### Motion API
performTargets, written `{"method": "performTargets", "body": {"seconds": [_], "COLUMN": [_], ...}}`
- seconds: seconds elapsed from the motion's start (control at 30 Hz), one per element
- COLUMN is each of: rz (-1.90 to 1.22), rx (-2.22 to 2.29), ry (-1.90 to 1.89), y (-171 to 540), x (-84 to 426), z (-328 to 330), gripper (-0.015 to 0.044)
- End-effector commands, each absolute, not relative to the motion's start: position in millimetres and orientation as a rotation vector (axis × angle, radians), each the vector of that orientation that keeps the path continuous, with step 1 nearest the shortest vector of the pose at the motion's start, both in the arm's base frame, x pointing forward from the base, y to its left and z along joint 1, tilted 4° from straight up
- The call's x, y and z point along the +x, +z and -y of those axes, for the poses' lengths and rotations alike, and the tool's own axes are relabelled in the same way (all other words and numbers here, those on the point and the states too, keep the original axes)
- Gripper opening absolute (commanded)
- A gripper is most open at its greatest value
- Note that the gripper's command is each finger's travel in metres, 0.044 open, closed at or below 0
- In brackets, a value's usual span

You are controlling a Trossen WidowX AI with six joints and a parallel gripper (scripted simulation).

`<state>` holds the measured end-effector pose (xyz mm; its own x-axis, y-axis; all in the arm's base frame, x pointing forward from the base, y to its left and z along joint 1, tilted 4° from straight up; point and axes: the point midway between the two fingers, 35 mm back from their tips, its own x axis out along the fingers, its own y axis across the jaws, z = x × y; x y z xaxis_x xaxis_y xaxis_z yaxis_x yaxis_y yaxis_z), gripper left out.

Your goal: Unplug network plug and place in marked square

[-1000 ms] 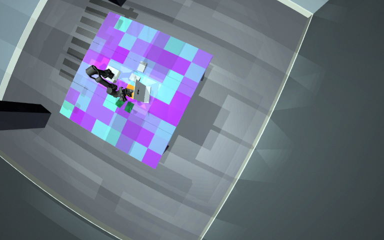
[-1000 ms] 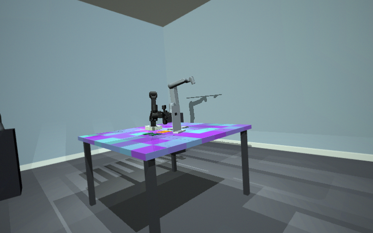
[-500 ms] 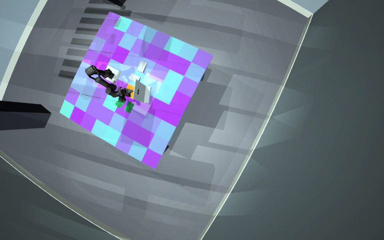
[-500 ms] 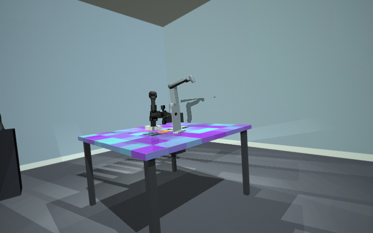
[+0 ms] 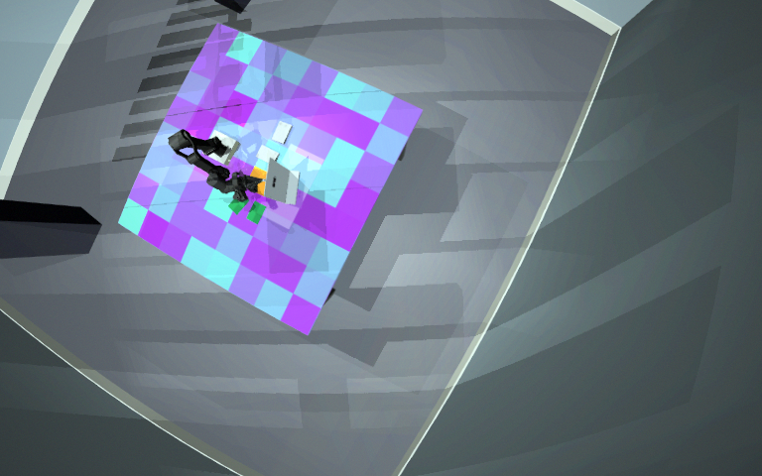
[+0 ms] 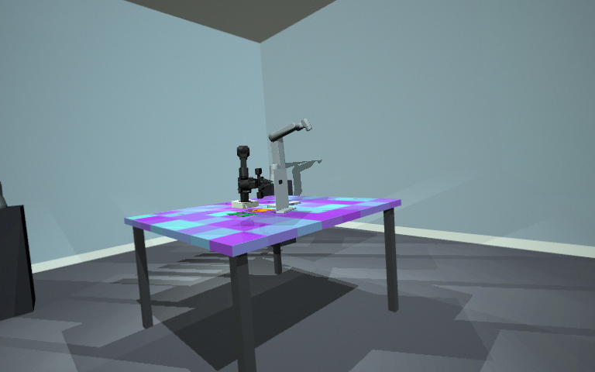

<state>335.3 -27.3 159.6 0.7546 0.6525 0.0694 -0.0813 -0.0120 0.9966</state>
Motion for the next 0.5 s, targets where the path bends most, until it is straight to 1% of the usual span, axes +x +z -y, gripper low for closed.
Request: {"method": "performTargets", "body": {"seconds": [0.0, 0.47], "rz": [-0.494, -0.498], "rx": [1.482, 1.480], "ry": [0.620, 0.614], "y": [159.5, 158.7], "x": [332.1, 324.1], "z": [28.5, 33.4], "gripper": [0.0000, 0.0000]}}
